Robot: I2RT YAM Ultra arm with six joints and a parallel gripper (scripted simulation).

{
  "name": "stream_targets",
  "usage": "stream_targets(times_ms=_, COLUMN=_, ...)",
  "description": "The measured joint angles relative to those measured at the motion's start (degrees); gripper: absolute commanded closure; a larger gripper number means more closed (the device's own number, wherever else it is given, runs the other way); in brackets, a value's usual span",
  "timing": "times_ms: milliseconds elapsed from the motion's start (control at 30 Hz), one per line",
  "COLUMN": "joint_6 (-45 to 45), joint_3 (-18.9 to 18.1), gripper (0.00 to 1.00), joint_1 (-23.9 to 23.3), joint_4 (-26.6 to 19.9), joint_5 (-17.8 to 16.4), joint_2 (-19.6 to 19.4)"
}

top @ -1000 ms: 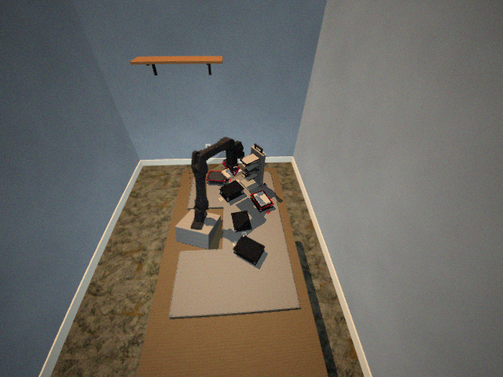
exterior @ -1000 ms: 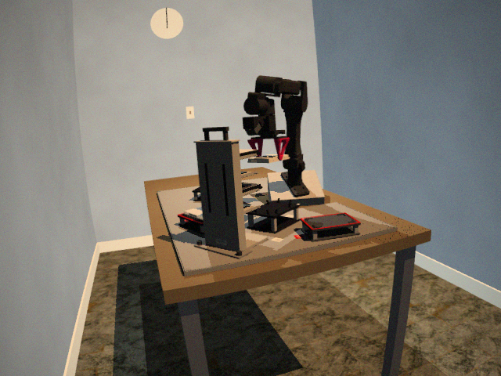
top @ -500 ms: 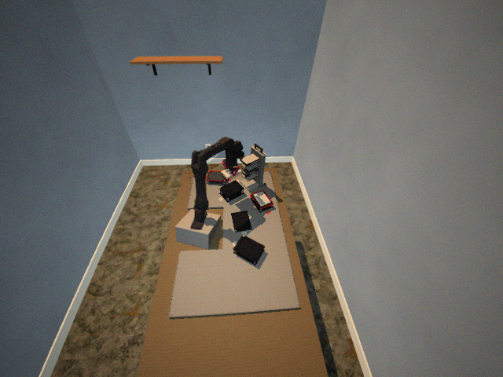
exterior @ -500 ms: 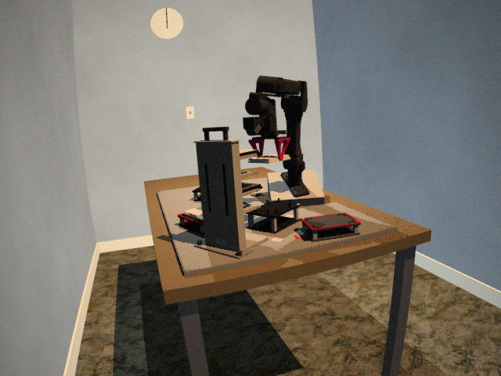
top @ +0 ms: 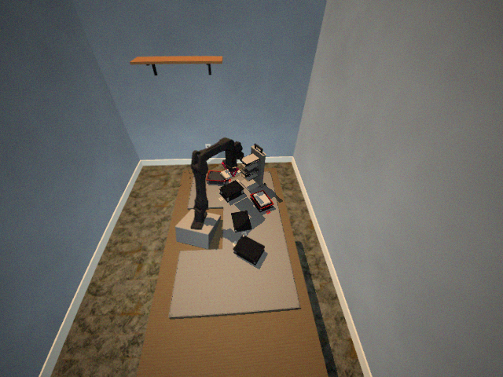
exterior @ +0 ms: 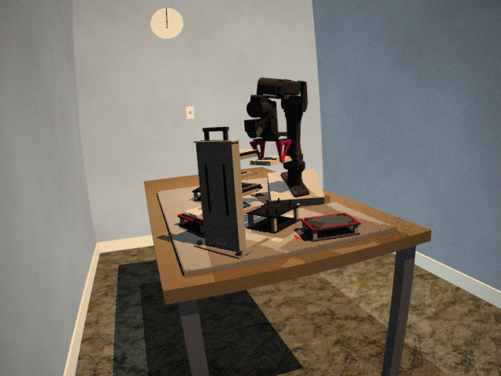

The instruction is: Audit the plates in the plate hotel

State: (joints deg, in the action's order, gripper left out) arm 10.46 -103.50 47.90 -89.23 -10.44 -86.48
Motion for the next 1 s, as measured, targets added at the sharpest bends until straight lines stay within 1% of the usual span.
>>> stream_targets(times_ms=167, joint_6=0.42, joint_3=3.89, gripper=0.14, joint_1=0.61, joint_4=1.53, joint_5=0.22, joint_2=0.39)
stream_targets(times_ms=333, joint_6=0.81, joint_3=5.84, gripper=0.14, joint_1=0.79, joint_4=3.69, joint_5=0.37, joint_2=0.61)
stream_targets(times_ms=700, joint_6=1.81, joint_3=12.39, gripper=0.14, joint_1=2.03, joint_4=9.97, joint_5=0.68, joint_2=0.66)
stream_targets(times_ms=900, joint_6=2.27, joint_3=14.43, gripper=0.14, joint_1=2.29, joint_4=12.79, joint_5=0.85, joint_2=0.37)
stream_targets(times_ms=1000, joint_6=2.51, joint_3=16.06, gripper=0.14, joint_1=2.75, joint_4=14.47, joint_5=0.90, joint_2=0.33)
